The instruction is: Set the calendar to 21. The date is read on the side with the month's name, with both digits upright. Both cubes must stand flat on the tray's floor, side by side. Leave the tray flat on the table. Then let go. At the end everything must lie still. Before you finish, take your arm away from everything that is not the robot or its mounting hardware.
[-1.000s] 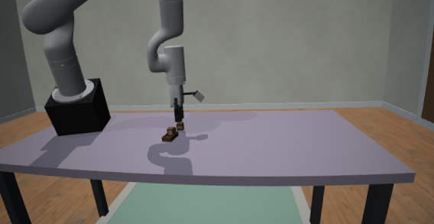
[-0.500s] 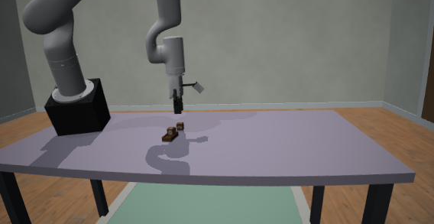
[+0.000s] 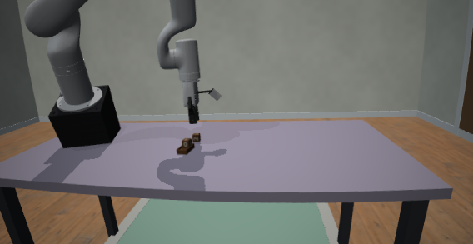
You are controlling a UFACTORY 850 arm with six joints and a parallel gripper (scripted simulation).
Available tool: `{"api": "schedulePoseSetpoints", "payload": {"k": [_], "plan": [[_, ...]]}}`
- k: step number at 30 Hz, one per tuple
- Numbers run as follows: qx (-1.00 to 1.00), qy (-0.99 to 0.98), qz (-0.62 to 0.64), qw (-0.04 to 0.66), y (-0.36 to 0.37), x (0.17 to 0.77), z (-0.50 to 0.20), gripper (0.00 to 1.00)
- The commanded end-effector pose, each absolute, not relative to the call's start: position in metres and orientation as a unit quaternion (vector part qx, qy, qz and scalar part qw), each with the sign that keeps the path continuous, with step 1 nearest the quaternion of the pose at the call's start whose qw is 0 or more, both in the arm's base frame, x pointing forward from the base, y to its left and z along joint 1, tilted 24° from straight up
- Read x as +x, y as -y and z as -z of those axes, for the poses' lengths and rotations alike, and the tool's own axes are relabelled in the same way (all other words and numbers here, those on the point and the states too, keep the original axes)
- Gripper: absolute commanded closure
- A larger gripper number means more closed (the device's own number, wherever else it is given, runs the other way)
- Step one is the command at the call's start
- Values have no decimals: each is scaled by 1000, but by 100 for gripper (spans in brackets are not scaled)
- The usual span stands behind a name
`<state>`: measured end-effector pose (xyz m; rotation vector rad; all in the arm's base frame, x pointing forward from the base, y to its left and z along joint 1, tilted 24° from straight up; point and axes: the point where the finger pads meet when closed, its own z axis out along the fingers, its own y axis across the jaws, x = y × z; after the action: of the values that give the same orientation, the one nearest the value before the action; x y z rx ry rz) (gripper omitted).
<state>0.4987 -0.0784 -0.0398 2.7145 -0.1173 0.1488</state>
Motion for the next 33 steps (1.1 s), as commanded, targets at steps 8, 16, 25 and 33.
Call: {"api": "schedulePoseSetpoints", "payload": {"k": [8, 16, 25, 33], "plan": [[968, 29, -118, 219, 82, 498, 39, 53], [966, 22, -157, 205, 75, 499, 40, 53], [965, 21, -162, 204, 75, 496, 41, 53], [945, 1, -250, 212, 78, 494, 42, 53]]}}
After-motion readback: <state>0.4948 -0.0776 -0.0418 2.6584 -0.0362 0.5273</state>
